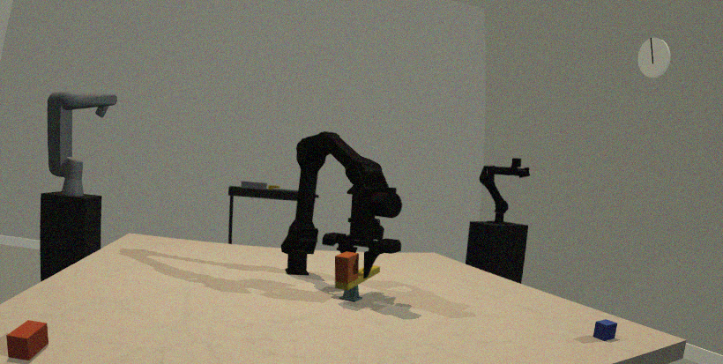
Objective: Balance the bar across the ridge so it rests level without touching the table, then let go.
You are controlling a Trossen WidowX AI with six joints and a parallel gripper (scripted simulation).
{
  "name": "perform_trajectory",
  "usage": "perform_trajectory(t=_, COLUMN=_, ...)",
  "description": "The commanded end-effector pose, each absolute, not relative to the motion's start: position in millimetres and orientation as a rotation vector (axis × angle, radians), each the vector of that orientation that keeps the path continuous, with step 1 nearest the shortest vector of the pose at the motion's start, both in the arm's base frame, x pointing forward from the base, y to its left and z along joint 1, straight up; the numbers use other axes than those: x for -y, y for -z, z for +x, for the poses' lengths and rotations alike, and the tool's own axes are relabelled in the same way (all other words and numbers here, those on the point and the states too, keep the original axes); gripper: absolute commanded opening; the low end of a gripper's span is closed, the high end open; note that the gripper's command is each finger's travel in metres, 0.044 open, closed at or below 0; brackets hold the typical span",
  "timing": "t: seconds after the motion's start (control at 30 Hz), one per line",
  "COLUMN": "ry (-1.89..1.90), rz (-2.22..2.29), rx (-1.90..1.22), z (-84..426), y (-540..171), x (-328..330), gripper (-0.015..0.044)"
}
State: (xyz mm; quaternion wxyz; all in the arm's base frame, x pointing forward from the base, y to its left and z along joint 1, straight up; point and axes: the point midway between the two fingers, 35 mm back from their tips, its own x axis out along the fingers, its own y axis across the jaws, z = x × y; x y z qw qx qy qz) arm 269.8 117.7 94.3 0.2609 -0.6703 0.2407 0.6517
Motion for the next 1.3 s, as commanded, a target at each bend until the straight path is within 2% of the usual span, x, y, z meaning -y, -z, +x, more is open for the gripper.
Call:
perform_trajectory(t=0.0, ry=-1.773, rz=-1.815, rx=-0.657, z=268.2, y=-91.0, x=-116.8, gripper=0.0)
perform_trajectory(t=1.27, ry=-1.773, rz=-1.815, rx=-0.657, z=267.6, y=-87.8, x=-117.1, gripper=0.0)
